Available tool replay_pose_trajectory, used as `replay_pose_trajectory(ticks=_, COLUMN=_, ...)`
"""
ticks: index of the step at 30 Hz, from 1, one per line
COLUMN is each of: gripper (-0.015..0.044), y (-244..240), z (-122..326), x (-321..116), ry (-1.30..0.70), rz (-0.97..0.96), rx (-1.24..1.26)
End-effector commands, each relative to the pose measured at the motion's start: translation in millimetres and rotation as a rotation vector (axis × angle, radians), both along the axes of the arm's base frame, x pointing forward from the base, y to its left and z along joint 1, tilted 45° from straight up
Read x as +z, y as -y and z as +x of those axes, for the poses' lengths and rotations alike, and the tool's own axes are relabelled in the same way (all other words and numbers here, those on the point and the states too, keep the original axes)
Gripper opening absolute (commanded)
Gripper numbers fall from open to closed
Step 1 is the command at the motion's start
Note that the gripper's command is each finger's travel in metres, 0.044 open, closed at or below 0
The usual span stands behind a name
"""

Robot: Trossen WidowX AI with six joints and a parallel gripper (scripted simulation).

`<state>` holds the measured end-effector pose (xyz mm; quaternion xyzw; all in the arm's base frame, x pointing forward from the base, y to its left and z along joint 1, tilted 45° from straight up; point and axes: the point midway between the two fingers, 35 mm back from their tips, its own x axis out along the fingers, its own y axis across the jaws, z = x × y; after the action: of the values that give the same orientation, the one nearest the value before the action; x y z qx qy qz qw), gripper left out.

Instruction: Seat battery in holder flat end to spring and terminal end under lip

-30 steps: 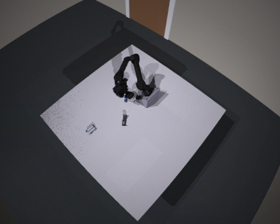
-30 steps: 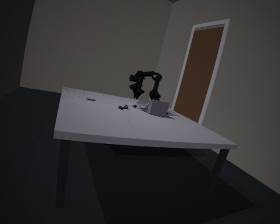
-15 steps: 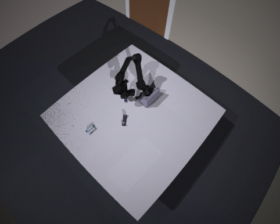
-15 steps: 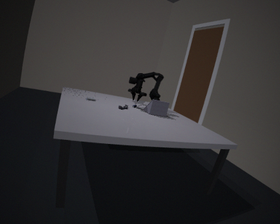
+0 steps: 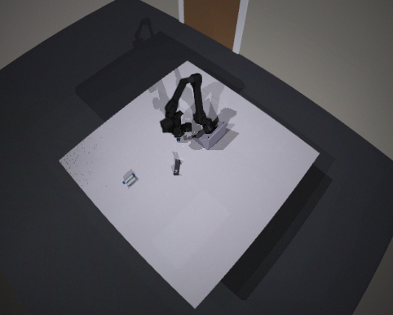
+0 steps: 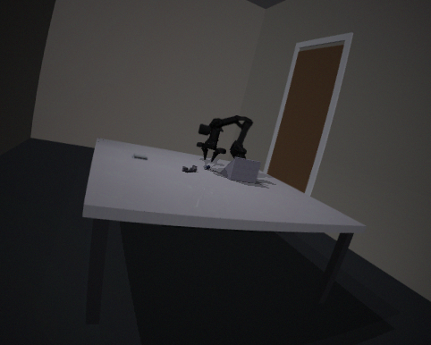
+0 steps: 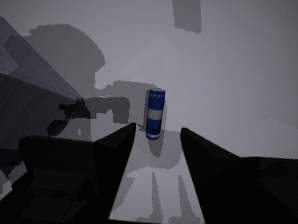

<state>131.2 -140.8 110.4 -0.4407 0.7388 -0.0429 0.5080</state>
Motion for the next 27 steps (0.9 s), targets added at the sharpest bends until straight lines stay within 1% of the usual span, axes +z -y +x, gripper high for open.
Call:
replay_pose_trajectory(ticks=1, gripper=0.0223, y=3.5, z=-1.8, x=-6.1, ry=-0.011, rz=0.002, rx=0.004)
replay_pose_trajectory(ticks=27, gripper=0.0223, y=32.3, z=-7.1, x=-34.0, ry=-0.012, rz=-0.003, rx=0.004)
